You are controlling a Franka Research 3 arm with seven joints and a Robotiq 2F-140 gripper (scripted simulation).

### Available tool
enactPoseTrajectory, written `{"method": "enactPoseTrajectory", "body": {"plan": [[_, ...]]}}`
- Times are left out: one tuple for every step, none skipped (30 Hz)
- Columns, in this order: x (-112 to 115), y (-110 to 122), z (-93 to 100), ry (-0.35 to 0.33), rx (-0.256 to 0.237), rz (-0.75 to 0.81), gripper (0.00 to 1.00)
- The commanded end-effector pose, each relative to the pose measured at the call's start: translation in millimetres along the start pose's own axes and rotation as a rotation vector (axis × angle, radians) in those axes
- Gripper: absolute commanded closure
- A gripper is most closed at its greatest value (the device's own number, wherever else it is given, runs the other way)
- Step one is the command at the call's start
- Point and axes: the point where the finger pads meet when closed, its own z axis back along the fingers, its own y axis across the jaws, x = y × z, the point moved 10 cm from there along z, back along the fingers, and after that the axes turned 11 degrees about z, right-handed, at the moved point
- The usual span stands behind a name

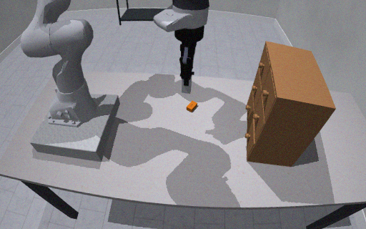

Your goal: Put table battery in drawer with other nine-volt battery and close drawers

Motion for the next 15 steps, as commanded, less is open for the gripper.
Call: {"method": "enactPoseTrajectory", "body": {"plan": [[1.0,2.9,0.1,0.000,0.000,0.000,1.00],[1.7,5.4,0.1,0.000,0.000,0.000,1.00],[2.8,8.9,0.1,0.000,0.000,0.000,1.00],[4.2,13.5,0.1,0.000,0.000,-0.001,1.00],[5.9,19.1,0.1,0.000,0.000,-0.001,1.00],[8.0,25.8,0.1,0.000,0.000,-0.001,1.00],[10.3,33.2,0.1,0.000,0.000,-0.001,1.00],[12.7,41.3,0.1,0.000,0.000,-0.002,1.00],[15.3,49.8,0.1,0.000,0.000,-0.002,1.00],[18.0,58.5,0.1,0.000,0.001,-0.002,1.00],[20.8,67.5,0.1,0.000,0.001,-0.003,1.00],[23.5,76.3,0.1,0.000,0.001,-0.003,1.00],[26.2,85.1,0.1,0.000,0.001,-0.004,1.00],[26.2,85.1,0.1,0.000,0.001,-0.004,1.00],[26.2,85.1,0.1,0.000,0.001,-0.004,1.00]]}}
